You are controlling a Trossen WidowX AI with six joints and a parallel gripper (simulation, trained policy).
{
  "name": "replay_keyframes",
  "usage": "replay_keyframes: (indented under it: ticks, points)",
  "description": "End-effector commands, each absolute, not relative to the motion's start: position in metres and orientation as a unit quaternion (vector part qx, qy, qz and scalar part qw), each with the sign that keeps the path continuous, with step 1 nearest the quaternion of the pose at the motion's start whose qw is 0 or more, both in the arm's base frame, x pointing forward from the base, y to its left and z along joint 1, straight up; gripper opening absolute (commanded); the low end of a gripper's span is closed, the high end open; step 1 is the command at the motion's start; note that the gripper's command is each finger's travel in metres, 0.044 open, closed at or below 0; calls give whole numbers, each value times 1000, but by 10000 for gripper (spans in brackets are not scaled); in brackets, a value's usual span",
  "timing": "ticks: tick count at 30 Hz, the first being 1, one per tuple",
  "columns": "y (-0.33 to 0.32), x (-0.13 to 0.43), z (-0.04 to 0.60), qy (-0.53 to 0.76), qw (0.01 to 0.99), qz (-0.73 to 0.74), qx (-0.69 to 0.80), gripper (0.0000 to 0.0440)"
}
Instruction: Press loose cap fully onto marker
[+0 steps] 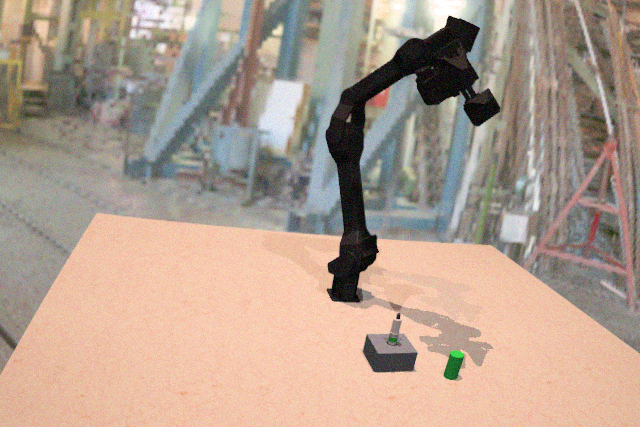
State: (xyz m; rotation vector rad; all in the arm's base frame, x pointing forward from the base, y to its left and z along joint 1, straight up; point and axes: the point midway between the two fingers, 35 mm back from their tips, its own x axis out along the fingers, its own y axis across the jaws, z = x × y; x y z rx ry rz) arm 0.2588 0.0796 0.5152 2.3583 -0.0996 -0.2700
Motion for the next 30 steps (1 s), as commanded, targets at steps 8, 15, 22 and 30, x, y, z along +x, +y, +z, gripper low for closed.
replay_keyframes:
  ticks: [8,15,22,30]
  points:
    - [105,274,486,-3,376,-142,916,330]
    - [120,282,468,18,374,-167,912,331]
    - [133,289,449,37,371,-194,907,332]
    - [147,297,427,58,366,-226,901,333]
